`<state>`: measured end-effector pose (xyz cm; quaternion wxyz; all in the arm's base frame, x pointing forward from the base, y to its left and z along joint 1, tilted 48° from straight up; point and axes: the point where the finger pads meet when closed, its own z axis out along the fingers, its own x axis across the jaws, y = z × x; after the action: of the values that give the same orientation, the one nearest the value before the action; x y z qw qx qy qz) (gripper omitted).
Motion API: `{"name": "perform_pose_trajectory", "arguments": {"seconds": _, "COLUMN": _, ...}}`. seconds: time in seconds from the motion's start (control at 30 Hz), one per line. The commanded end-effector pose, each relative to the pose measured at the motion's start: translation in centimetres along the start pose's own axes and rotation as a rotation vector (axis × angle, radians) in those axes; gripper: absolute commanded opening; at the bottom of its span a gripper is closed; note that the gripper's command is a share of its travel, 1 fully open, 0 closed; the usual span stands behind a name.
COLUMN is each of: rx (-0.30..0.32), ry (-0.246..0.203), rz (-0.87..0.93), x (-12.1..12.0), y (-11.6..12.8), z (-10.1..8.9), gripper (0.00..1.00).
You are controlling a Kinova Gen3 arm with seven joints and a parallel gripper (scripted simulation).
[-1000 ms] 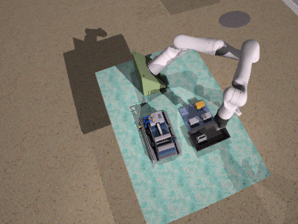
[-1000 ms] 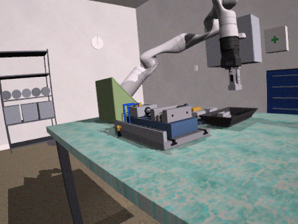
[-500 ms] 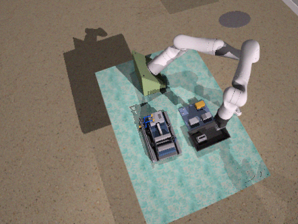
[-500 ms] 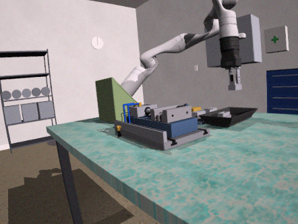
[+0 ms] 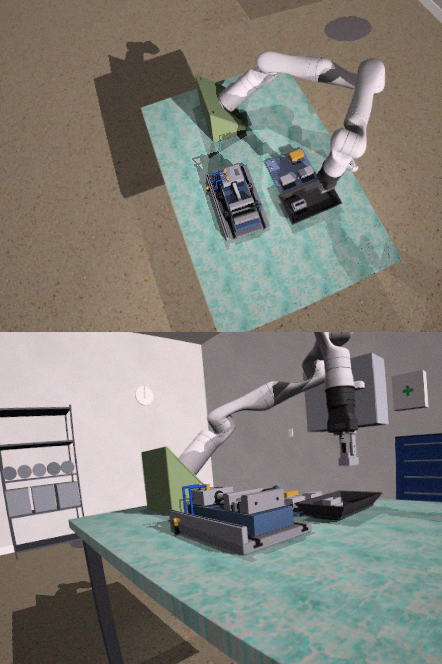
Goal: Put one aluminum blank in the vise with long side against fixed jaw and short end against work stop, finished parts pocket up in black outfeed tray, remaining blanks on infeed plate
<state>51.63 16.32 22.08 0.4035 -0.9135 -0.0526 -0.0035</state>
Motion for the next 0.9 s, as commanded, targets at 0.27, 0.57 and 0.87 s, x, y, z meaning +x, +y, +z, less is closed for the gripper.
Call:
{"name": "perform_pose_trajectory", "arguments": {"seconds": 0.27, "rx": 0.007, "ry": -0.001, "rz": 0.008, "x": 0.09, "y": -0.33, "z": 0.07, "gripper": 0.00}}
{"name": "perform_pose_trajectory", "arguments": {"seconds": 0.57, "rx": 0.007, "ry": -0.001, "rz": 0.010, "x": 0.04, "y": -0.30, "z": 0.23, "gripper": 0.00}}
{"name": "perform_pose_trajectory", "arguments": {"seconds": 0.87, "rx": 0.008, "ry": -0.001, "rz": 0.011, "x": 0.02, "y": -0.29, "z": 0.63, "gripper": 0.00}}
